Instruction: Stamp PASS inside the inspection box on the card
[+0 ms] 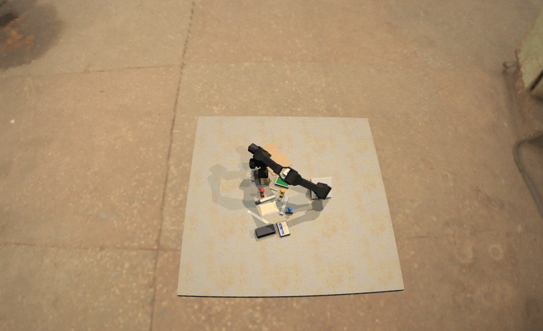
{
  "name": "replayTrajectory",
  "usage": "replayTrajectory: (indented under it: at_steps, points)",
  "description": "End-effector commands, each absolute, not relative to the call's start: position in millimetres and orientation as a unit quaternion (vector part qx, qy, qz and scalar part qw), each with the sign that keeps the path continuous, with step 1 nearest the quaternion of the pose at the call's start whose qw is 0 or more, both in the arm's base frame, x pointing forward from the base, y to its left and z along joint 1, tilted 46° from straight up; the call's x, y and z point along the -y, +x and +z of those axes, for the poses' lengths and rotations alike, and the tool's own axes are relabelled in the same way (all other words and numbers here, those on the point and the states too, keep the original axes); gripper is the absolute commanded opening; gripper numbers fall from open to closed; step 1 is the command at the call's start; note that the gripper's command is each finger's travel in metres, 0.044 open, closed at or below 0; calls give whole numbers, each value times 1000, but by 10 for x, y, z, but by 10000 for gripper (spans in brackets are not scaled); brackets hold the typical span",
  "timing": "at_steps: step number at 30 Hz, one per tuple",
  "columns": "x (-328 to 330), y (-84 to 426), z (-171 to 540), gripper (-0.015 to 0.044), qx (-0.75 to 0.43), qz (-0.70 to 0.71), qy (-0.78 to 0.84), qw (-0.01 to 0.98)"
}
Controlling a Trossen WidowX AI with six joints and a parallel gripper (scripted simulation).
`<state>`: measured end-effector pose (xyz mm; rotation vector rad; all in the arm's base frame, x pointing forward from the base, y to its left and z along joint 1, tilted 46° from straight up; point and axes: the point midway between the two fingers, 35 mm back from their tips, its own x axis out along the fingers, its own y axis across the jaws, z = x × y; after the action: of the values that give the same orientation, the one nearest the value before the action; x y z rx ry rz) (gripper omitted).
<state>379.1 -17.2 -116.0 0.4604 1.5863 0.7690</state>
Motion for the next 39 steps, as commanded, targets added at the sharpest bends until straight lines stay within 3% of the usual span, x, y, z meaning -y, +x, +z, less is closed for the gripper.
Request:
replayTrajectory:
  at_steps: [1, 3, 39]
  points:
    - [158, 3789, -1159, 40, -689, 334, 198, 612]
    - [164, 3791, -1153, 0, -689, 334, 198, 612]
    - [284, 3827, -1024, 0, -686, 326, 193, 621]
